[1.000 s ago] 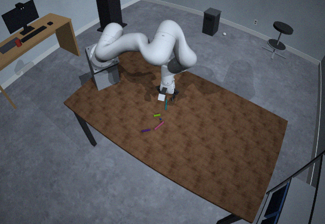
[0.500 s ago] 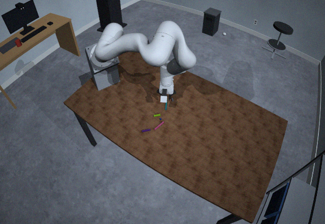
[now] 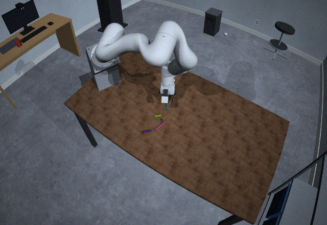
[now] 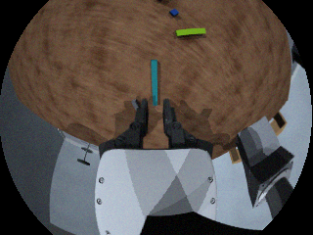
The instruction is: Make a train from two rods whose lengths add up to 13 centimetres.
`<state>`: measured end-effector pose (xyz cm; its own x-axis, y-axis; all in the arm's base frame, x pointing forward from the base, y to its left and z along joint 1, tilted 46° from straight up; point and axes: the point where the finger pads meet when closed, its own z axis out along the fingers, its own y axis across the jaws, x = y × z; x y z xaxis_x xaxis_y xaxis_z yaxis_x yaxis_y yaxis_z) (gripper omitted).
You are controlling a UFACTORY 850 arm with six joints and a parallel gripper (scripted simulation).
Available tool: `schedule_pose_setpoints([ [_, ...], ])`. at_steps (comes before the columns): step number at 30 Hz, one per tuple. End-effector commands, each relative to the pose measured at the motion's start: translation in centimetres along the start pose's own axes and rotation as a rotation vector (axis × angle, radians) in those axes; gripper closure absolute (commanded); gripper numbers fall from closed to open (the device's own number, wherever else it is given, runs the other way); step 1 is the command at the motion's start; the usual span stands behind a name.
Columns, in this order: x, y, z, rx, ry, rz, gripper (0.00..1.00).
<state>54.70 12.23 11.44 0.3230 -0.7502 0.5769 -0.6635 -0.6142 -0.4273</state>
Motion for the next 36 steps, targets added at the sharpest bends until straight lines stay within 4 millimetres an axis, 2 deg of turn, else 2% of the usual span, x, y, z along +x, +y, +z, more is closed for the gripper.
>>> schedule_pose_setpoints([
  [1, 0.0, 0.0, 0.0, 0.001, 0.000, 0.000, 0.76],
  [27, 0.0, 0.0, 0.3, 0.000, 0.000, -0.008, 0.76],
  [36, 0.0, -0.1, 1.3, 0.000, 0.000, -0.011, 0.76],
])
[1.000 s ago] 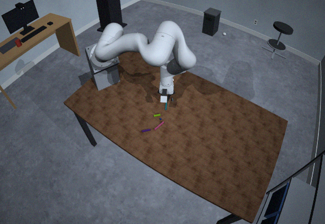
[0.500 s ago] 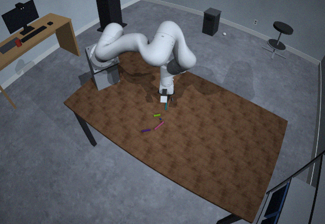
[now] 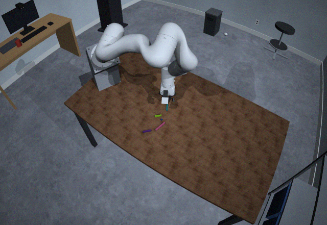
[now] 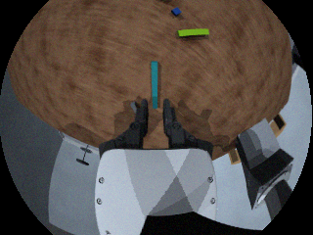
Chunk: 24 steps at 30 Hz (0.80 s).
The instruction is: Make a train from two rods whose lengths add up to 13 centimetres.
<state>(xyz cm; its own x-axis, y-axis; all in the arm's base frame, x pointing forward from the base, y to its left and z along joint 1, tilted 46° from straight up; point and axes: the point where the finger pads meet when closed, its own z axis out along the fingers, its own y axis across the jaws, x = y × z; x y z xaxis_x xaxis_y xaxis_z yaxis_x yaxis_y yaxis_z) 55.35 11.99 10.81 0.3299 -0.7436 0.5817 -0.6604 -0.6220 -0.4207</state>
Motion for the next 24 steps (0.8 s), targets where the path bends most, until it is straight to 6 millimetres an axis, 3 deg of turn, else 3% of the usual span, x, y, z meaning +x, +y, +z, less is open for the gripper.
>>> schedule_pose_setpoints([
  [1, 0.0, -0.1, 0.5, 0.001, 0.000, 0.000, 0.76],
  [24, 0.1, -0.1, 3.5, 0.001, 0.000, 0.000, 0.76],
])
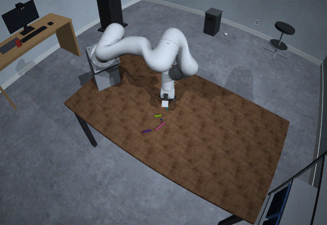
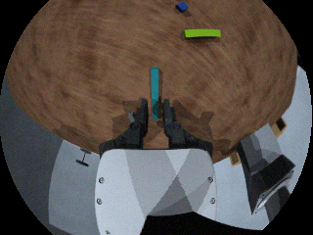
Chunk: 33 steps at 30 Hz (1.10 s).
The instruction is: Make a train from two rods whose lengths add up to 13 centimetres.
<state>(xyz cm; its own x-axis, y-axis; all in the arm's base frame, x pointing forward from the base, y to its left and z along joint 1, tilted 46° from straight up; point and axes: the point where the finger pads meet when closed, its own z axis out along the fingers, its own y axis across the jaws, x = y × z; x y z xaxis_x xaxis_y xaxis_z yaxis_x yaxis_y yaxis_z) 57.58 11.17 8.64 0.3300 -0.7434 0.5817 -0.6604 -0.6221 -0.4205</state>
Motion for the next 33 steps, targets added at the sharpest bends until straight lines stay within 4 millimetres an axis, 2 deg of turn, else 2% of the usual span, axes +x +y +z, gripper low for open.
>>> schedule_pose_setpoints([
  [1, 0.01, -0.06, 0.27, 0.001, 0.000, 0.000, 0.76],
  [12, 0.03, -0.07, 0.97, 0.001, 0.000, 0.000, 0.76],
  [33, 0.03, -0.07, 1.01, 0.001, 0.000, 0.000, 0.76],
])
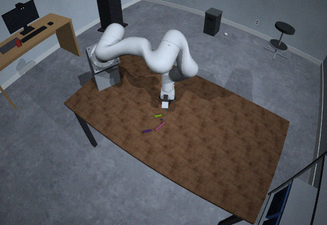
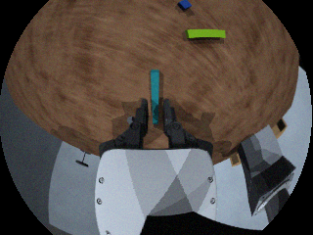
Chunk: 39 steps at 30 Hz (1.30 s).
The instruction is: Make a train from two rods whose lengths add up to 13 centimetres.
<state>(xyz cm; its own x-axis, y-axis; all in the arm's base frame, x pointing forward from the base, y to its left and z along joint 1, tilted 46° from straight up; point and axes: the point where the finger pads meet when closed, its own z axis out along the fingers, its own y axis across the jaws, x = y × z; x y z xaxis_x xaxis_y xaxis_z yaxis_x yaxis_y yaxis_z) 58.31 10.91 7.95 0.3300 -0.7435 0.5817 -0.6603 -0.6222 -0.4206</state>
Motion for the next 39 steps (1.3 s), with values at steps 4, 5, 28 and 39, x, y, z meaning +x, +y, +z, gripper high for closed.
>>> schedule_pose_setpoints([
  [4, 0.00, -0.04, -0.03, 0.001, 0.000, 0.000, 0.76],
  [5, 0.00, -0.04, -0.03, 0.001, 0.000, 0.000, 0.76],
  [28, 0.00, -0.04, 0.09, 0.001, 0.000, 0.000, 0.76],
  [39, 0.00, -0.04, 0.76, 0.001, 0.000, 0.000, 0.76],
])
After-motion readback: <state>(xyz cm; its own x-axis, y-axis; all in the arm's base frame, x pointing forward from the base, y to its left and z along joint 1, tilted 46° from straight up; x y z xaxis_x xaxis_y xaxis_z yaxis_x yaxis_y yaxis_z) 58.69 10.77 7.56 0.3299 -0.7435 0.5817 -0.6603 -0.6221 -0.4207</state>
